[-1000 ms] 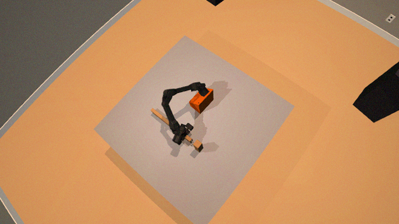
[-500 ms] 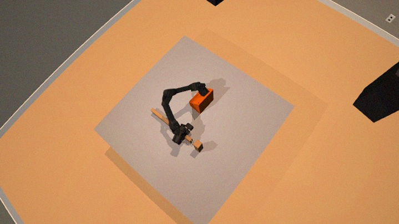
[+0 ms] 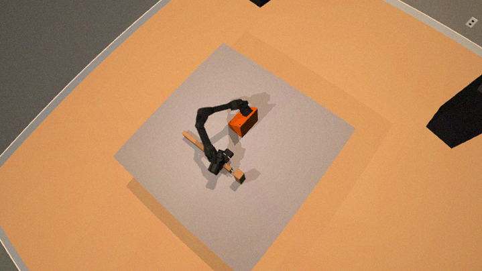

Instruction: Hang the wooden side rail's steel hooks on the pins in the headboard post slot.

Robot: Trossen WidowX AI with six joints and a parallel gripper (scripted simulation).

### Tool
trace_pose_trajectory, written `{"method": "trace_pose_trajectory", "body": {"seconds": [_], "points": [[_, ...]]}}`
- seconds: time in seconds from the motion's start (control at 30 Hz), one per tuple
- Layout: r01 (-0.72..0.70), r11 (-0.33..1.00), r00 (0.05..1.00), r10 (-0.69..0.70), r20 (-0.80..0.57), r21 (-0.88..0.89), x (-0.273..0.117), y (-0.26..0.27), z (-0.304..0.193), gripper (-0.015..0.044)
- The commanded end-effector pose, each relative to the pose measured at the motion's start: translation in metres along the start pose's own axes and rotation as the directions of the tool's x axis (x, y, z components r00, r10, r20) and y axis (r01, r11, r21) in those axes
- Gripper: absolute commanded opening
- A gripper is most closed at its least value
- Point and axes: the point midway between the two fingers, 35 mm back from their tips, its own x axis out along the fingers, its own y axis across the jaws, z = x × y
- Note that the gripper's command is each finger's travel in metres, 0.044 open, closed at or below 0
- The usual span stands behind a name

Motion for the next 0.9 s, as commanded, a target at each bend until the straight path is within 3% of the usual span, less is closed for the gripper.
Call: {"method": "trace_pose_trajectory", "body": {"seconds": [0.0,0.87], "points": [[-0.013,1.000,1.000,0.013,-0.002,0.009,-0.0061,0.0023,-0.0010,0.0000],[-0.013,1.000,1.000,0.013,-0.002,0.009,-0.0104,0.0023,-0.0010,0.0000]]}}
